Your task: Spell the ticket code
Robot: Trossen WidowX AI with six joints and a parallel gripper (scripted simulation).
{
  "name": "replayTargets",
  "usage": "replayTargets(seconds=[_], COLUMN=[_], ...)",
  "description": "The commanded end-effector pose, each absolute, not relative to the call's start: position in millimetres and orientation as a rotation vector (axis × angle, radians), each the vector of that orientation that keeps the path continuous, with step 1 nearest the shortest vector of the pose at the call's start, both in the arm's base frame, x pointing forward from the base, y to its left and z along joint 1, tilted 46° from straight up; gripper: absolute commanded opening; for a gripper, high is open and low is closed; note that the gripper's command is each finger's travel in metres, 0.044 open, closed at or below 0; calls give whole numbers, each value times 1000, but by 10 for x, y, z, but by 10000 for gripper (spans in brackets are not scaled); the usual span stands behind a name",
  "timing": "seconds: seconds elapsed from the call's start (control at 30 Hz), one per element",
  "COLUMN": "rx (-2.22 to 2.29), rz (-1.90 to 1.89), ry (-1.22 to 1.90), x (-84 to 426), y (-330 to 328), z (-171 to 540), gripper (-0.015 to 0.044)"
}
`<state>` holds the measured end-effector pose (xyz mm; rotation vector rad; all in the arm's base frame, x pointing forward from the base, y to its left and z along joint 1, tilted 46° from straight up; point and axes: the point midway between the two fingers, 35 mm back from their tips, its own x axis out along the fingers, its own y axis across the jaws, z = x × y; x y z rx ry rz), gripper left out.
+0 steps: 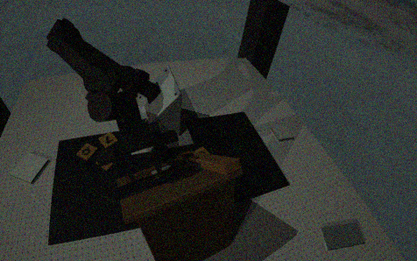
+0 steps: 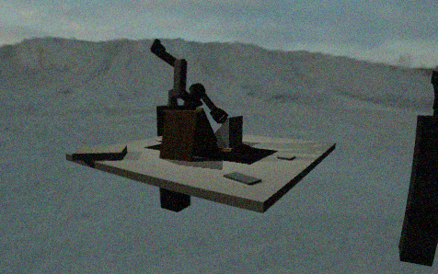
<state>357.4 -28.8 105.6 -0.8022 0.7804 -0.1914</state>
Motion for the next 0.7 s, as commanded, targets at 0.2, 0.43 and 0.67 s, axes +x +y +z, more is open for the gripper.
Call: replayTargets(seconds=[0.2, 0.43, 0.67], rx=[-803, -803, -803], rz=[-192, -192, -189], ry=[790, 790, 785], x=[3537, 3530, 3550], y=[-239, -199, -189], z=[960, 920, 942], gripper=[0, 0, 26])
